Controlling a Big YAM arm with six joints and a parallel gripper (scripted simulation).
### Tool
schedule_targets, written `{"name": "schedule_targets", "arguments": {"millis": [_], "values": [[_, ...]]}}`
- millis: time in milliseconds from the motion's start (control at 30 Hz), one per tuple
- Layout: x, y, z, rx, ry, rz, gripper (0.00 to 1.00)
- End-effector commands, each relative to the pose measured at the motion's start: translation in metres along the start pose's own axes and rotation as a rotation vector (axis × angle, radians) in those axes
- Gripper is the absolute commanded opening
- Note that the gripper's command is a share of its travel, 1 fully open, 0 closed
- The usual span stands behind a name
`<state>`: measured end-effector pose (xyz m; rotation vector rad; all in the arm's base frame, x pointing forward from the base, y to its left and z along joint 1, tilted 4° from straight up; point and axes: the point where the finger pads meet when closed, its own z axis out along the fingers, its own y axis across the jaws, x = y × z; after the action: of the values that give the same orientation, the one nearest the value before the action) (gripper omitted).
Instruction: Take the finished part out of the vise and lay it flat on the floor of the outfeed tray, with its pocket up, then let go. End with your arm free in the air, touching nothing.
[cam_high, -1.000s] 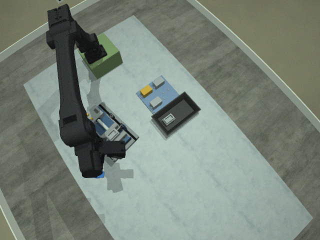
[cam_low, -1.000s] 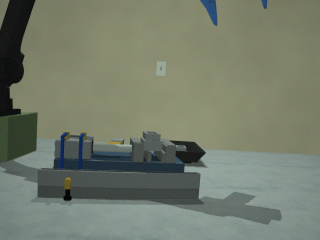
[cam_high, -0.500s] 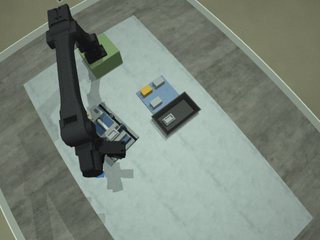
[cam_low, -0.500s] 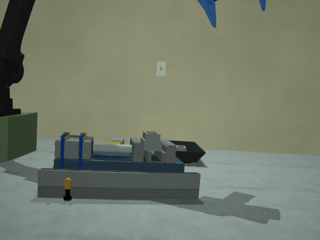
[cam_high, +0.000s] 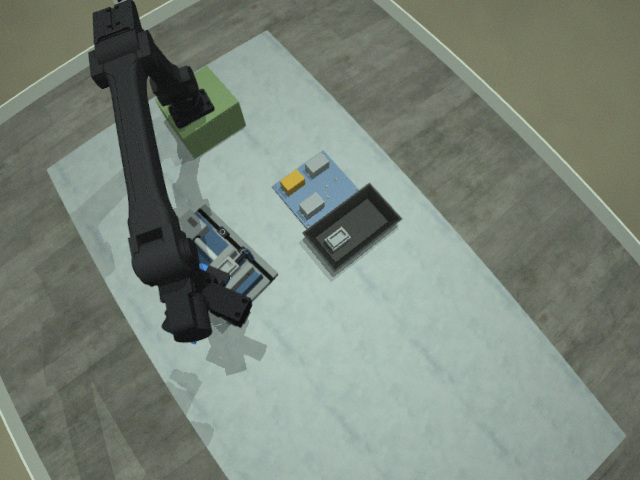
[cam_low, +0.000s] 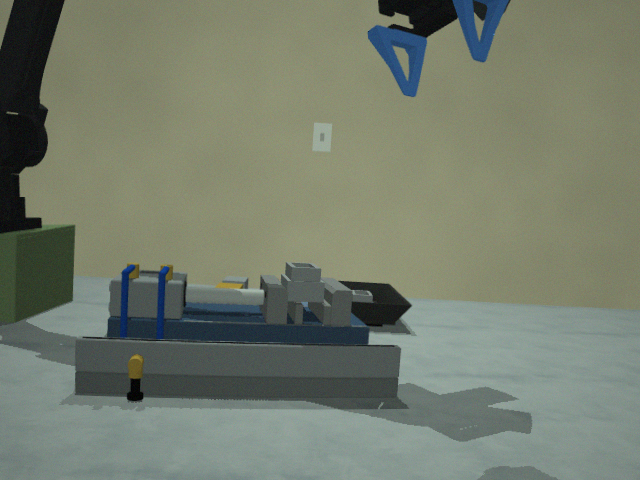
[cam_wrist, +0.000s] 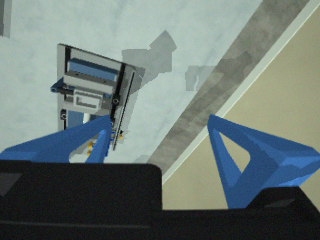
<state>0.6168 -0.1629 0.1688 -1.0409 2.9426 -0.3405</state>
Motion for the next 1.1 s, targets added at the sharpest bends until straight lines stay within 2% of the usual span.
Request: {"name": "schedule_targets", "arguments": {"millis": [0, 33, 133, 167, 267, 367, 433, 467, 567, 600, 633, 667, 700, 733, 767, 867, 933, 967, 1067], "values": [[0.002, -0.004, -0.021, 0.035, -0.049, 0.247, 1.00], [0.002, -0.004, -0.021, 0.035, -0.049, 0.247, 1.00], [0.007, 0.007, -0.010, 0.011, -0.047, 0.410, 1.00], [0.007, 0.007, -0.010, 0.011, -0.047, 0.410, 1.00], [0.012, 0.019, 0.001, -0.013, -0.040, 0.582, 1.00], [0.012, 0.019, 0.001, -0.013, -0.040, 0.582, 1.00], [0.018, 0.032, 0.012, -0.036, -0.029, 0.759, 1.00], [0.018, 0.032, 0.012, -0.036, -0.029, 0.759, 1.00], [0.025, 0.046, 0.023, -0.059, -0.013, 0.934, 1.00], [0.025, 0.046, 0.023, -0.059, -0.014, 0.936, 1.00], [0.024, 0.048, 0.032, -0.064, 0.002, 0.934, 1.00], [0.028, 0.053, 0.028, -0.069, -0.005, 1.024, 1.00], [0.028, 0.053, 0.028, -0.069, -0.005, 1.024, 1.00], [0.031, 0.060, 0.033, -0.079, 0.005, 1.109, 1.00], [0.031, 0.060, 0.033, -0.079, 0.005, 1.109, 1.00], [0.038, 0.073, 0.043, -0.096, 0.027, 1.273, 1.00], [0.038, 0.073, 0.043, -0.096, 0.027, 1.273, 1.00], [0.041, 0.080, 0.047, -0.103, 0.039, 1.350, 1.00], [0.044, 0.086, 0.052, -0.110, 0.050, 1.424, 1.00]]}}
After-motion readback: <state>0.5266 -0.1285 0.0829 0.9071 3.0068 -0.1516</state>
